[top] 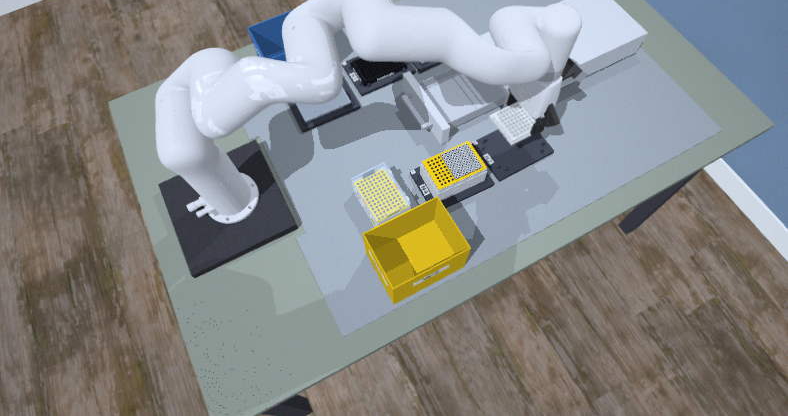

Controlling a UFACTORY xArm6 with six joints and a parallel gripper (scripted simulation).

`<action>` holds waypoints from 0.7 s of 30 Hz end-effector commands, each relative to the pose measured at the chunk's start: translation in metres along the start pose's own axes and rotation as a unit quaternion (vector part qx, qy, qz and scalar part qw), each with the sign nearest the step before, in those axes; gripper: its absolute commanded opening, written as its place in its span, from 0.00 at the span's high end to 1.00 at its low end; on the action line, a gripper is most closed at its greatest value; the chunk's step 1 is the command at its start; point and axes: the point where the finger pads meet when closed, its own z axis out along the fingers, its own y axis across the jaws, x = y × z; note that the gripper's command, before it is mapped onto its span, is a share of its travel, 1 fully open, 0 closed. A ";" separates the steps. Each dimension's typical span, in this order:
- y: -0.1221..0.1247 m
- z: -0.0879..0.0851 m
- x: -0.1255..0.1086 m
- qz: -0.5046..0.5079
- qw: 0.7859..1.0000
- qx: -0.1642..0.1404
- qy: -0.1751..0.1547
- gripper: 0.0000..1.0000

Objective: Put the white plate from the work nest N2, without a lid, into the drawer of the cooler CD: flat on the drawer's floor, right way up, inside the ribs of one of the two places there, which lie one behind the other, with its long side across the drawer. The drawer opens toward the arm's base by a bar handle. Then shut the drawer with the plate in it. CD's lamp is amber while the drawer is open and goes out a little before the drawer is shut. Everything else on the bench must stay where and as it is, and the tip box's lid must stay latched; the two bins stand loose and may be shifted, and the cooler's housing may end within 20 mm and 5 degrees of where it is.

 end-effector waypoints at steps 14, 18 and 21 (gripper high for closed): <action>0.000 -0.019 0.001 0.000 1.000 -0.001 0.002 1.00; -0.002 -0.019 0.000 -0.017 1.000 -0.001 0.002 1.00; -0.010 -0.019 -0.002 -0.067 0.998 -0.001 0.002 1.00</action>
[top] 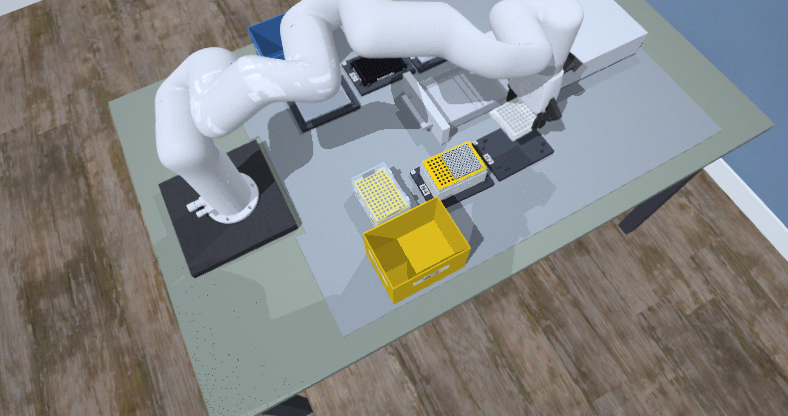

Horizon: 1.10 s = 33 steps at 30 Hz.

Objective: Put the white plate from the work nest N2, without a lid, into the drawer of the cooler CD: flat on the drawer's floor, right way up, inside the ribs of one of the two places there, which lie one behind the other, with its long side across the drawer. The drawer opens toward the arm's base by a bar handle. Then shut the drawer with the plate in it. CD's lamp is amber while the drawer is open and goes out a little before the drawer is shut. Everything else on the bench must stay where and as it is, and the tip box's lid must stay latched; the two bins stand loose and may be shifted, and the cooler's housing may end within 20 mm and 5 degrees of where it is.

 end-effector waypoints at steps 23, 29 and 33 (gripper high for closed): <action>-0.061 -0.003 -0.015 -0.384 0.923 -0.002 0.004 1.00; -0.071 -0.003 -0.017 -0.445 0.896 -0.003 0.003 1.00; -0.082 -0.003 -0.020 -0.503 0.864 -0.003 0.003 1.00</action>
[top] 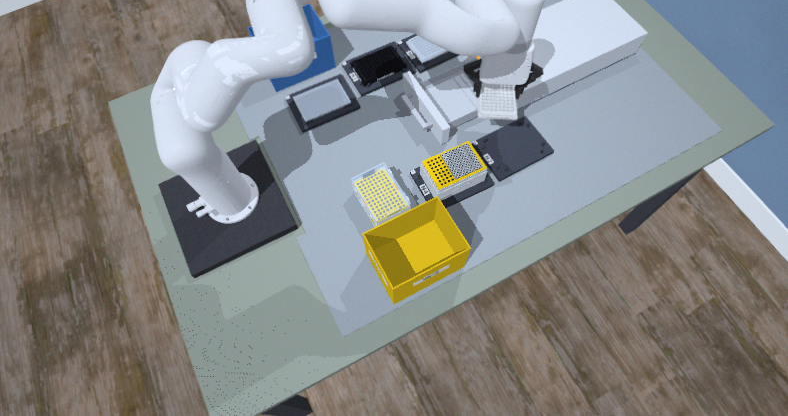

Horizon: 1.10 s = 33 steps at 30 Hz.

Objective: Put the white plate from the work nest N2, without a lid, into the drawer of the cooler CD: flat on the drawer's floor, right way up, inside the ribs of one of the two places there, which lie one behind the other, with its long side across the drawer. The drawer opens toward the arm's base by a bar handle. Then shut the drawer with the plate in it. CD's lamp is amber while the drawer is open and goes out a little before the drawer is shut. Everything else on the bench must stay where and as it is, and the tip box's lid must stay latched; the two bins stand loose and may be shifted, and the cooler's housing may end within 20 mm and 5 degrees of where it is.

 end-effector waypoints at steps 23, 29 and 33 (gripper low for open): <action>-0.048 -0.003 0.042 -0.275 0.961 -0.005 0.002 1.00; -0.056 -0.003 0.049 -0.275 0.961 -0.005 0.002 1.00; -0.064 -0.003 0.056 -0.275 0.961 -0.005 0.002 1.00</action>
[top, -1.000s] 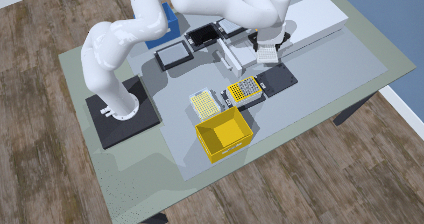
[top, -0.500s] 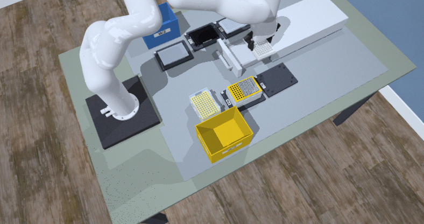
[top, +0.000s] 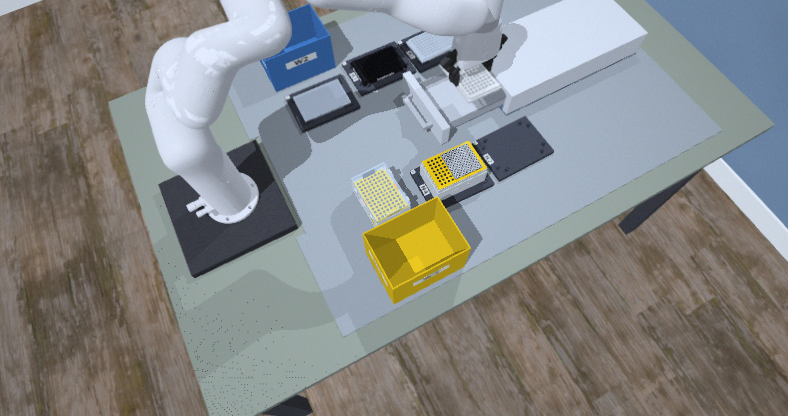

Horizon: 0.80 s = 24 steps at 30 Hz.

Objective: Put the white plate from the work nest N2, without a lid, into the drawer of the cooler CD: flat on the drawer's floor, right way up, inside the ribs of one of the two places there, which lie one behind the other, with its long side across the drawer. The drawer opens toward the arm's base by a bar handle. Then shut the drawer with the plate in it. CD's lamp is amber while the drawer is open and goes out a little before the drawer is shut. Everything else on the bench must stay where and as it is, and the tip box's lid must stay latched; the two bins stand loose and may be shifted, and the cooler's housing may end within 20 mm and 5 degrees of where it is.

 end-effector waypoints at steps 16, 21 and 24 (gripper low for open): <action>-0.012 -0.003 0.040 0.000 1.000 -0.003 0.000 1.00; -0.012 -0.003 0.040 0.000 1.000 -0.003 0.000 1.00; -0.012 -0.003 0.040 0.000 1.000 -0.003 0.000 1.00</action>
